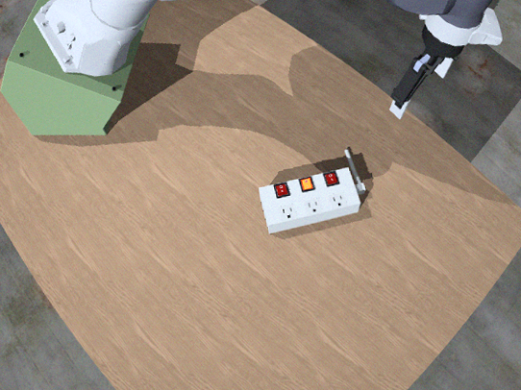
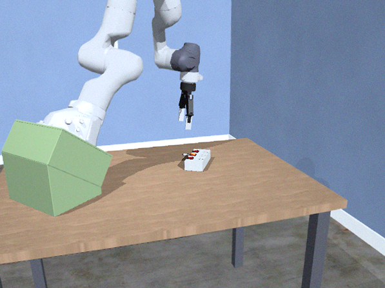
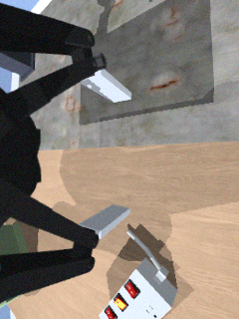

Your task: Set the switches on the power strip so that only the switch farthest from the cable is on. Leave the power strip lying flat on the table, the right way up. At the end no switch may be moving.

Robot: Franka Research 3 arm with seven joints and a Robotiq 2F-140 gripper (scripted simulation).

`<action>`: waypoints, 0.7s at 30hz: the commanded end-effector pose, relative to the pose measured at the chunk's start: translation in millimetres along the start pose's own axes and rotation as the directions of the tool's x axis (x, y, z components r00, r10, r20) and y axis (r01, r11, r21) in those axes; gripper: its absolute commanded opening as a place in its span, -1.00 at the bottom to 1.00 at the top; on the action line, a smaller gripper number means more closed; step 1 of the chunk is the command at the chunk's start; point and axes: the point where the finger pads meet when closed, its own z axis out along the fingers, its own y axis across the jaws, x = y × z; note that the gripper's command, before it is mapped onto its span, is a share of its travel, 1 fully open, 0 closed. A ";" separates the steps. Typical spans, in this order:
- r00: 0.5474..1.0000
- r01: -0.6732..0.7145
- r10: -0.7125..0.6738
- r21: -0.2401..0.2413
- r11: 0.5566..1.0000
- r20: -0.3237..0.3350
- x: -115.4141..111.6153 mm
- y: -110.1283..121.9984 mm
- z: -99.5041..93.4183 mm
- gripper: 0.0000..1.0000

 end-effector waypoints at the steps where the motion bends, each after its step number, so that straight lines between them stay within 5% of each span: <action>1: 1.000 0.022 -0.022 0.012 1.000 -0.007 1.2 -3.4 -0.7 1.00; 5: 1.000 0.022 -0.022 0.012 1.000 -0.007 1.2 -3.4 -0.7 1.00; 6: 0.999 0.009 -0.006 0.069 0.998 -0.037 4.6 5.8 -4.2 1.00; 10: 0.999 0.009 -0.006 0.069 0.998 -0.037 4.6 5.8 -4.2 1.00; 12: 0.992 -0.023 0.041 0.145 0.989 -0.120 13.6 37.0 -12.1 1.00; 14: 0.972 -0.062 0.098 0.171 0.983 -0.212 18.4 82.4 -19.4 1.00; 15: 0.972 -0.062 0.098 0.171 0.983 -0.212 18.4 82.4 -19.4 1.00; 17: 0.945 -0.107 0.150 0.158 0.982 -0.291 14.0 134.0 -24.8 1.00; 20: 0.945 -0.107 0.150 0.158 0.982 -0.291 14.0 134.0 -24.8 1.00; 21: 0.931 -0.132 0.172 0.142 0.981 -0.323 8.3 159.2 -26.6 1.00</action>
